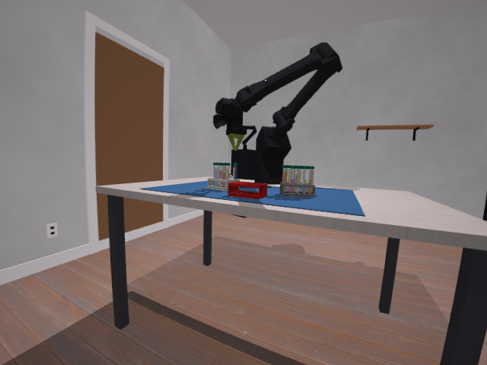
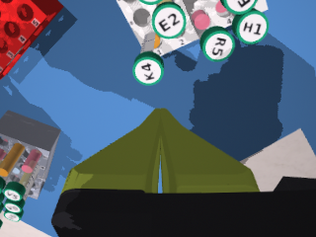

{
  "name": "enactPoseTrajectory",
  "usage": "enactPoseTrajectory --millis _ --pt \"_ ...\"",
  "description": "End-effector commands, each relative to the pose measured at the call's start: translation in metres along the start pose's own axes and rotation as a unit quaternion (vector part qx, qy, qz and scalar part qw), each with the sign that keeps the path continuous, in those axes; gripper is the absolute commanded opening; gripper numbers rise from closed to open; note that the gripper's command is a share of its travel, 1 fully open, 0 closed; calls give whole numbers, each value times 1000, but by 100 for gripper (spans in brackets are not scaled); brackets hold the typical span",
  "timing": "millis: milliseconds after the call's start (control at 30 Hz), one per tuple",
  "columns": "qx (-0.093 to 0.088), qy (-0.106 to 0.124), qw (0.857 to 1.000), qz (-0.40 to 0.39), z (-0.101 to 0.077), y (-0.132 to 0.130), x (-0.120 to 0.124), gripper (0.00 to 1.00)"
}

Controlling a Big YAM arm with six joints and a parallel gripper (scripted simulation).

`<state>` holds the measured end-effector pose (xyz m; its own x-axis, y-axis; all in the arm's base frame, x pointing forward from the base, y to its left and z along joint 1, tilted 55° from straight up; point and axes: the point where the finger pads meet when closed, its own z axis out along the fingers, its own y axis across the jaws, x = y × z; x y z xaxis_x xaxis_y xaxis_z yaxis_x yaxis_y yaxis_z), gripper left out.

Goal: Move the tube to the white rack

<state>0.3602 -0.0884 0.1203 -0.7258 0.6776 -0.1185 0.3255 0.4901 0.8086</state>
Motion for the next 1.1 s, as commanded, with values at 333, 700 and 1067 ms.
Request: enactPoseTrajectory --millis 333,700,1067 --pt "-3 -3 976 -218 6 39 13 0" --pt "-4 -6 925 -379 9 72 23 0" --pt "-7 -16 915 -404 9 114 28 0"
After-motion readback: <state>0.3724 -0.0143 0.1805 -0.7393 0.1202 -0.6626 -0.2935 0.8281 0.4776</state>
